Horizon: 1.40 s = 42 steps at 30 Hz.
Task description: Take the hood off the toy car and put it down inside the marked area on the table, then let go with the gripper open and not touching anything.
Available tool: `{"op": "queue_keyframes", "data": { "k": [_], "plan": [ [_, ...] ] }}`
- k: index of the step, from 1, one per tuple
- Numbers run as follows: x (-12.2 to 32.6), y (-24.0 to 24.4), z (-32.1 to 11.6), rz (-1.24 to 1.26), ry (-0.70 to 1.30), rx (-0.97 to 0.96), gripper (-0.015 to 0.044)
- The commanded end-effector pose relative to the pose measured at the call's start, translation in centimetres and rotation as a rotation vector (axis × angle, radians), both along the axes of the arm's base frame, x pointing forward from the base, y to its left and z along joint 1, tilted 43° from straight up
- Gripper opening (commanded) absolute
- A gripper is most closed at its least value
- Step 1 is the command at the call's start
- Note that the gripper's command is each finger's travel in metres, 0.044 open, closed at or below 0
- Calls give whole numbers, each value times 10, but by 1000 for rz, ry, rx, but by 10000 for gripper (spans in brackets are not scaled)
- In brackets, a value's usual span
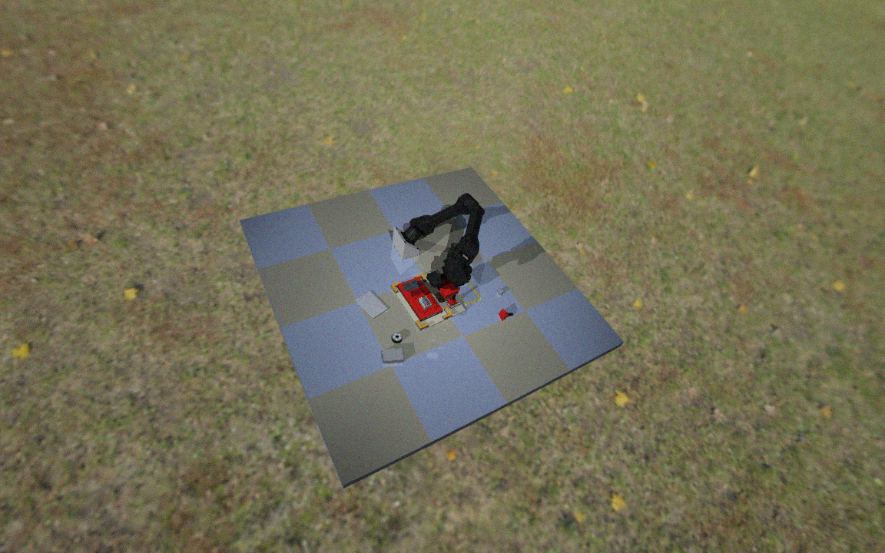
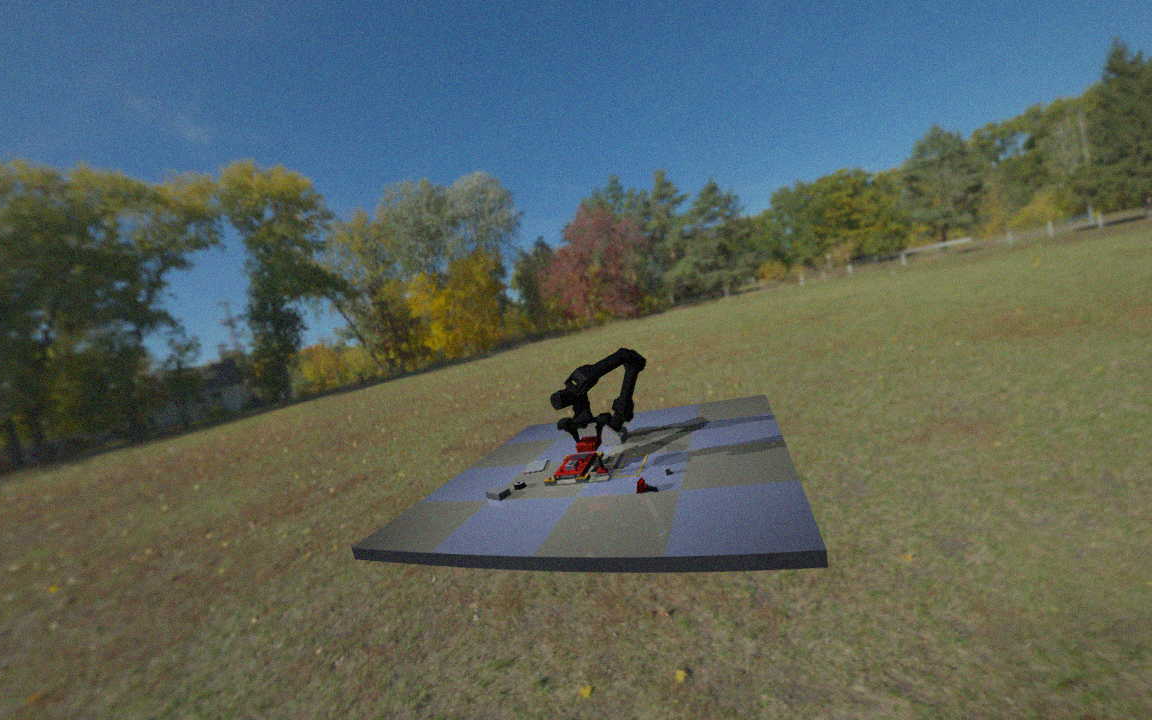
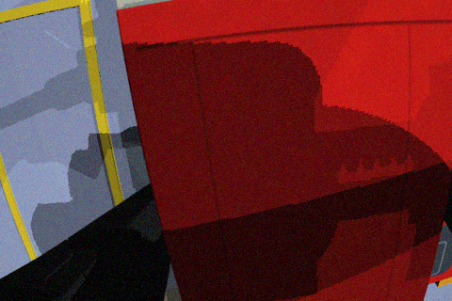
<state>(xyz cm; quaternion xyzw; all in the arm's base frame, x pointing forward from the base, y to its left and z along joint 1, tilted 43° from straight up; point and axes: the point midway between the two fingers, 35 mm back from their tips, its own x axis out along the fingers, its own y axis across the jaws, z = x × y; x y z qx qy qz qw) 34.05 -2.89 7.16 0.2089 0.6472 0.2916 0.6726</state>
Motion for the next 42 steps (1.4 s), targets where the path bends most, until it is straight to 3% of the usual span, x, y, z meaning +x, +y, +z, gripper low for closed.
{"op": "queue_keyframes", "data": {
  "k": [1,23,42],
  "plan": [
    [-4,13,14,-5,1,3,0],
    [-44,88,84,-1,0,20,0],
    [-44,98,76,-1,0,19,0]
  ]
}}
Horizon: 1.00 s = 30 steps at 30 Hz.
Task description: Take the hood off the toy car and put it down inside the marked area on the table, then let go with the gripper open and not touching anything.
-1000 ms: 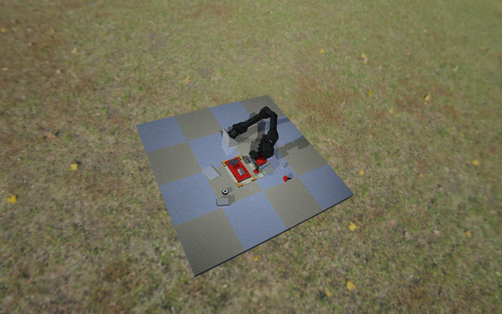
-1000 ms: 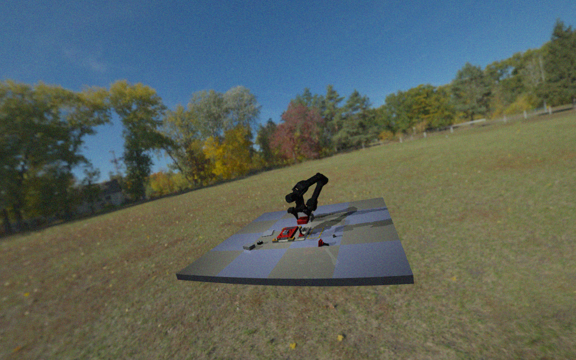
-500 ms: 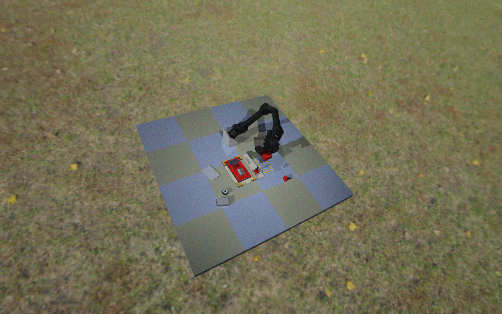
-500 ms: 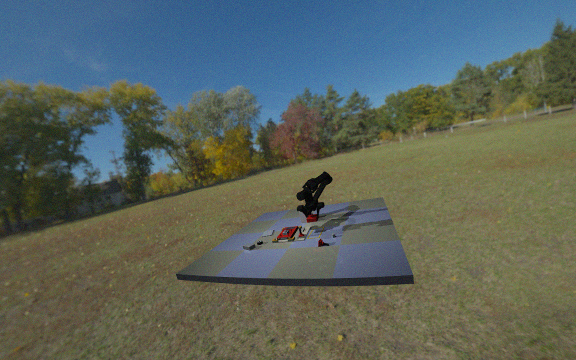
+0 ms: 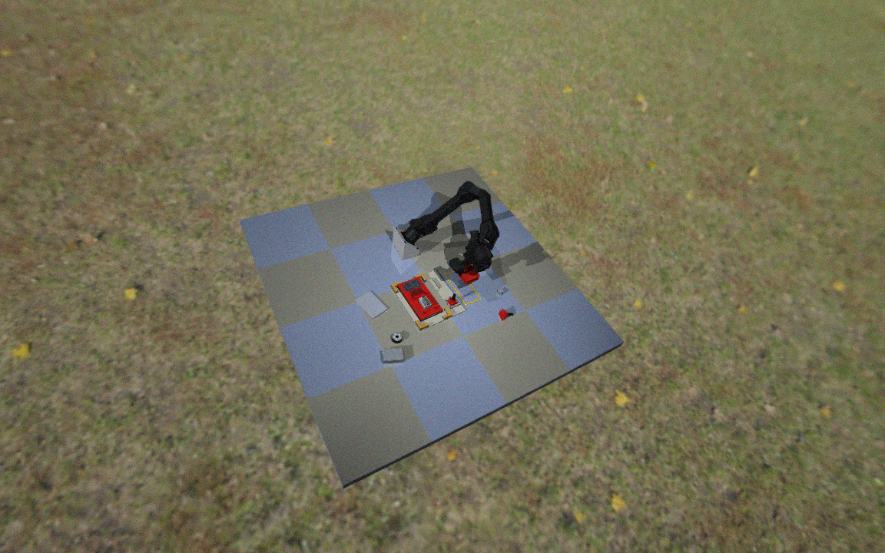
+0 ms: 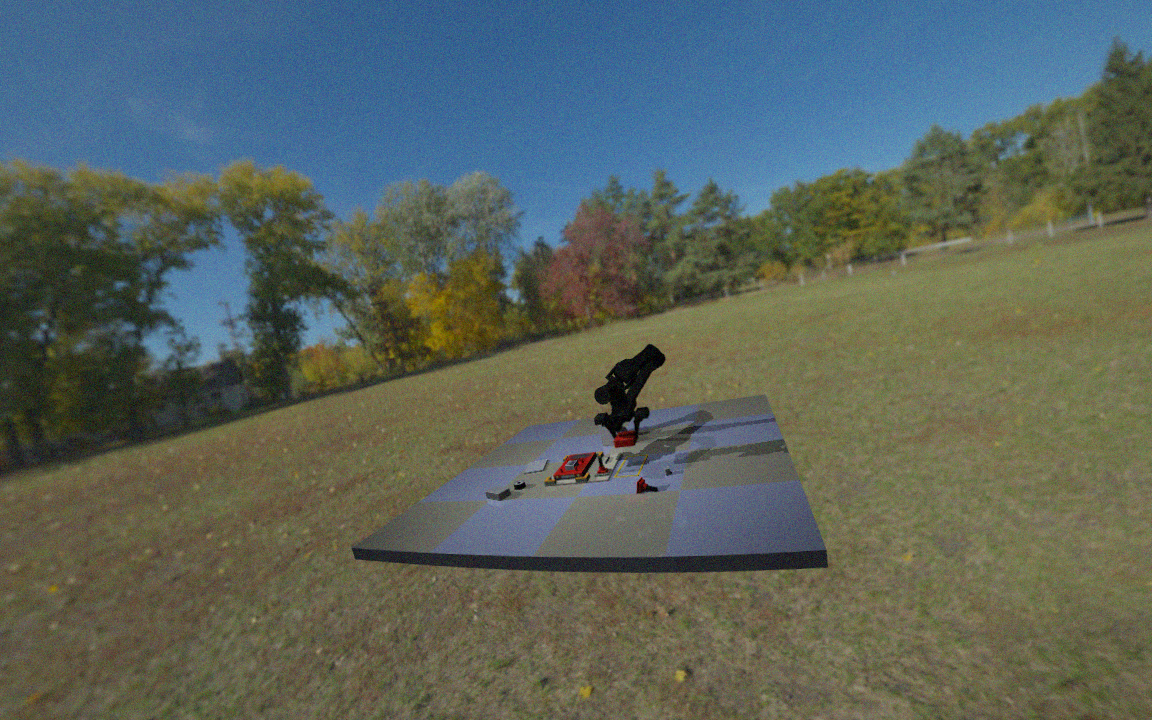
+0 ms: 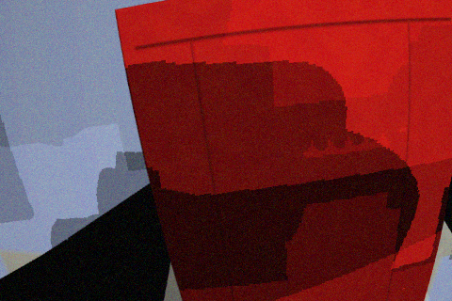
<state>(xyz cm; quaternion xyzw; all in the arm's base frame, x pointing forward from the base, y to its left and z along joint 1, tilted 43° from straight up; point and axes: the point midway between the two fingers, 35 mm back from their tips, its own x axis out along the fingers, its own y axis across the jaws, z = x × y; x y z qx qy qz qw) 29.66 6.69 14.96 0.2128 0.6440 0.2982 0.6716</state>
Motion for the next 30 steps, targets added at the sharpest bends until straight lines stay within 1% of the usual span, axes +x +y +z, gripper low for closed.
{"op": "queue_keyframes", "data": {
  "k": [1,30],
  "plan": [
    [0,2,-2,-4,3,3,0],
    [1,19,-20,-4,2,3,0]
  ]
}}
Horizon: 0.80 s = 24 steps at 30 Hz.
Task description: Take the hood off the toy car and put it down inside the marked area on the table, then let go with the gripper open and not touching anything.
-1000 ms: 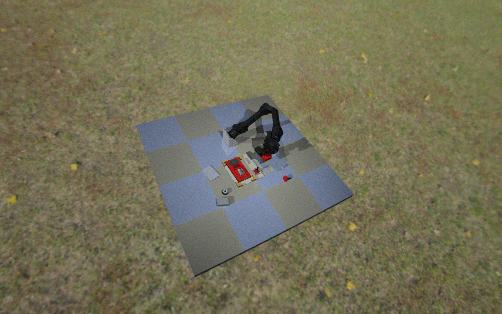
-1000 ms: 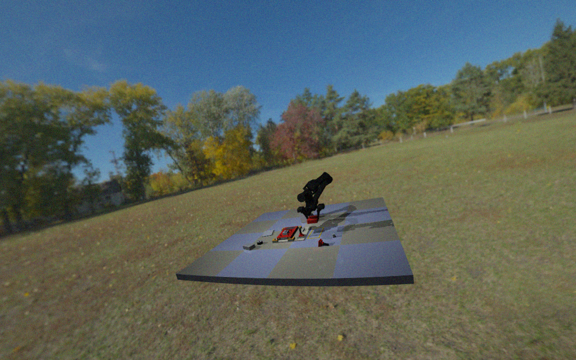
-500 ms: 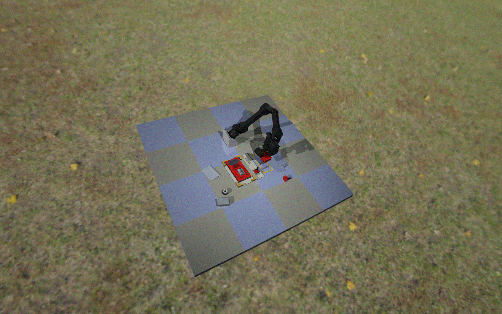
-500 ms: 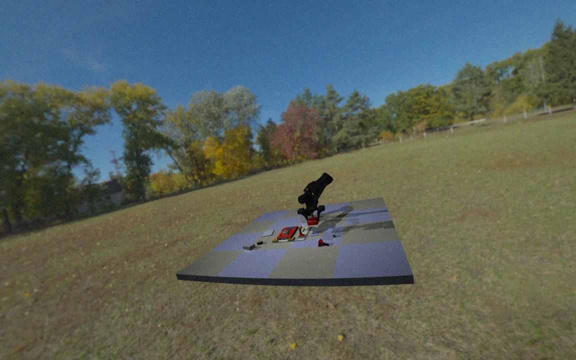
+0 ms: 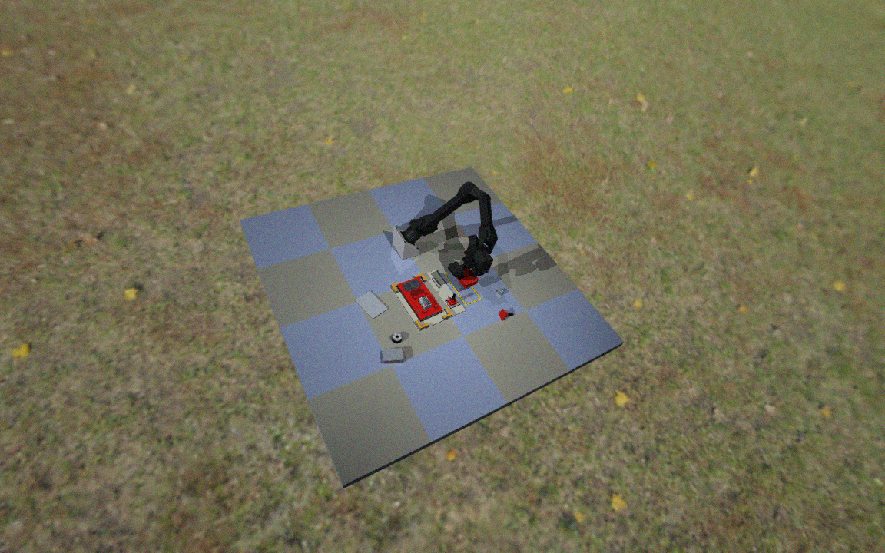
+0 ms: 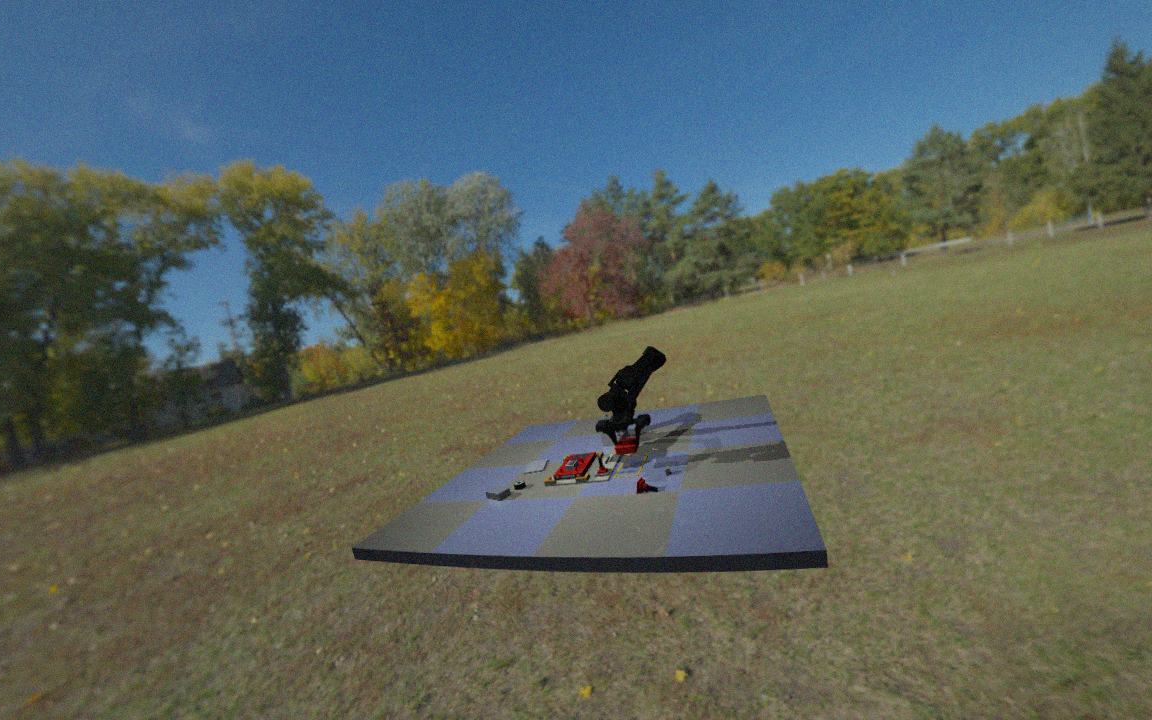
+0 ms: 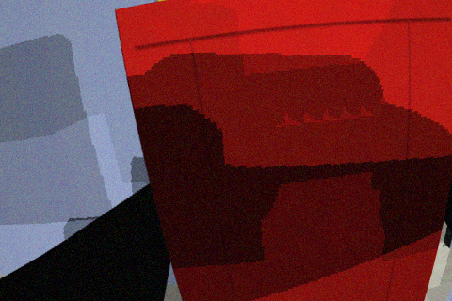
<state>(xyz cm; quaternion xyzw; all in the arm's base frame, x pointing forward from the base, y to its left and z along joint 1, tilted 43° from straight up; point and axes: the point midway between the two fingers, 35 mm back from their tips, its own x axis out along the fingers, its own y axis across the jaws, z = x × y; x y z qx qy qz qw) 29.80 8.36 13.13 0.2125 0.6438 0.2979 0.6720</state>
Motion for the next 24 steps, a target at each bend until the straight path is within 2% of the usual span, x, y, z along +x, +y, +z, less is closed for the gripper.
{"op": "queue_keyframes", "data": {
  "k": [1,24],
  "plan": [
    [0,2,-2,-3,3,4,0],
    [-1,16,-16,-3,3,5,0]
  ]
}}
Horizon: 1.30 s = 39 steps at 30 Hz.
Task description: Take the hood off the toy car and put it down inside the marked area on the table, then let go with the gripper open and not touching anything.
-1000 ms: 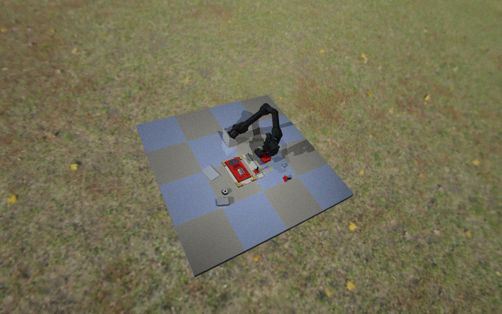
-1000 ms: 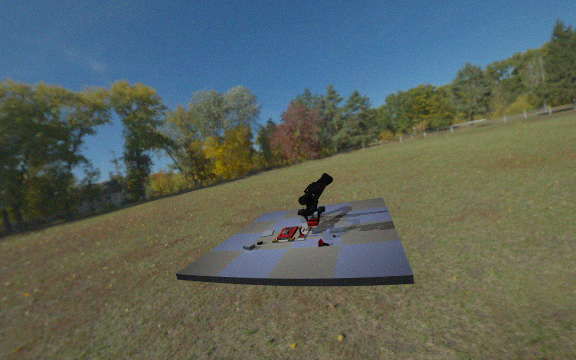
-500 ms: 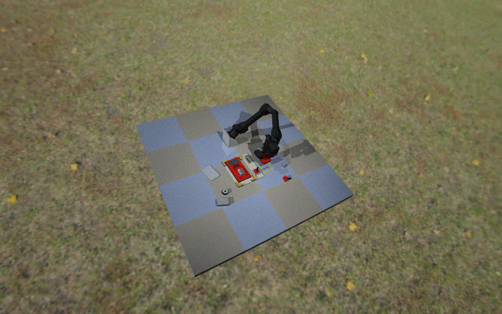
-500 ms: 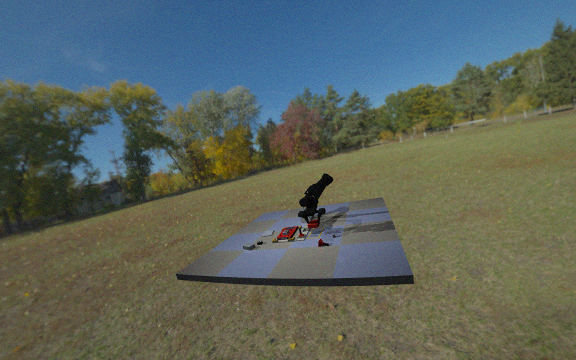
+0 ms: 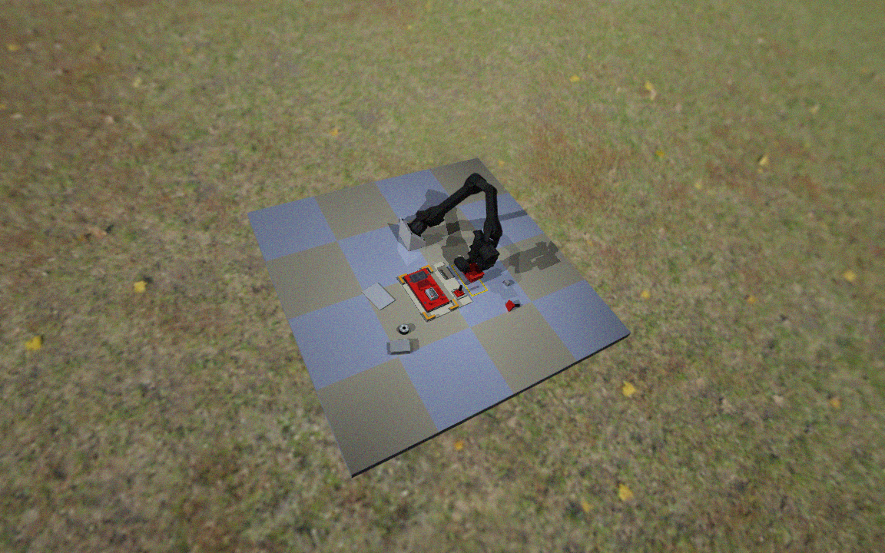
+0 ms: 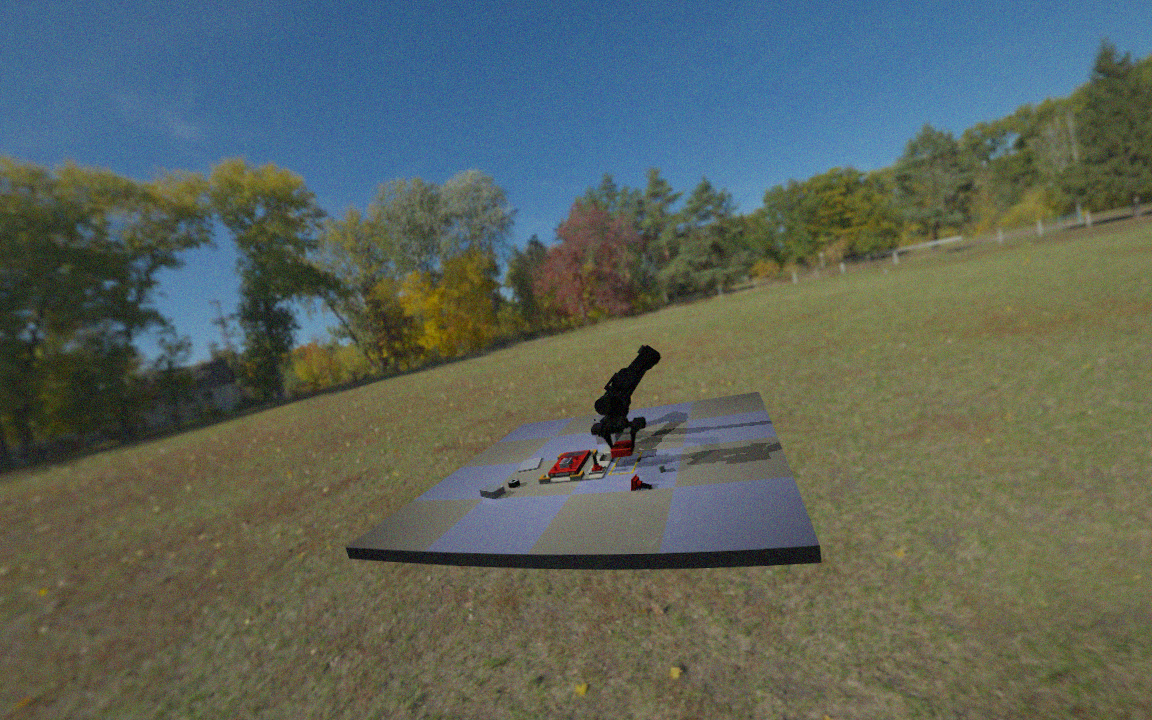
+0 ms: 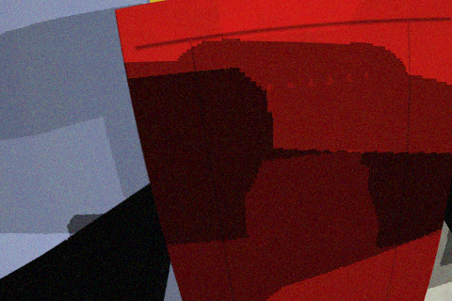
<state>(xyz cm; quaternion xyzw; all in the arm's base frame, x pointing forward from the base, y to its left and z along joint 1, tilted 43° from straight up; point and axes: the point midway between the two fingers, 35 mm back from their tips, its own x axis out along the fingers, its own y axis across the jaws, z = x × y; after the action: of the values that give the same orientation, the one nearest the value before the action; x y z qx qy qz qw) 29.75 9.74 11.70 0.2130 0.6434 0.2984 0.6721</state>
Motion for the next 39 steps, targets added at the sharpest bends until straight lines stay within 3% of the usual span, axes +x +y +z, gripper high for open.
{"op": "queue_keyframes", "data": {
  "k": [1,39],
  "plan": [
    [-1,2,-2,-3,3,4,0],
    [-3,20,-20,-3,4,8,0]
  ]
}}
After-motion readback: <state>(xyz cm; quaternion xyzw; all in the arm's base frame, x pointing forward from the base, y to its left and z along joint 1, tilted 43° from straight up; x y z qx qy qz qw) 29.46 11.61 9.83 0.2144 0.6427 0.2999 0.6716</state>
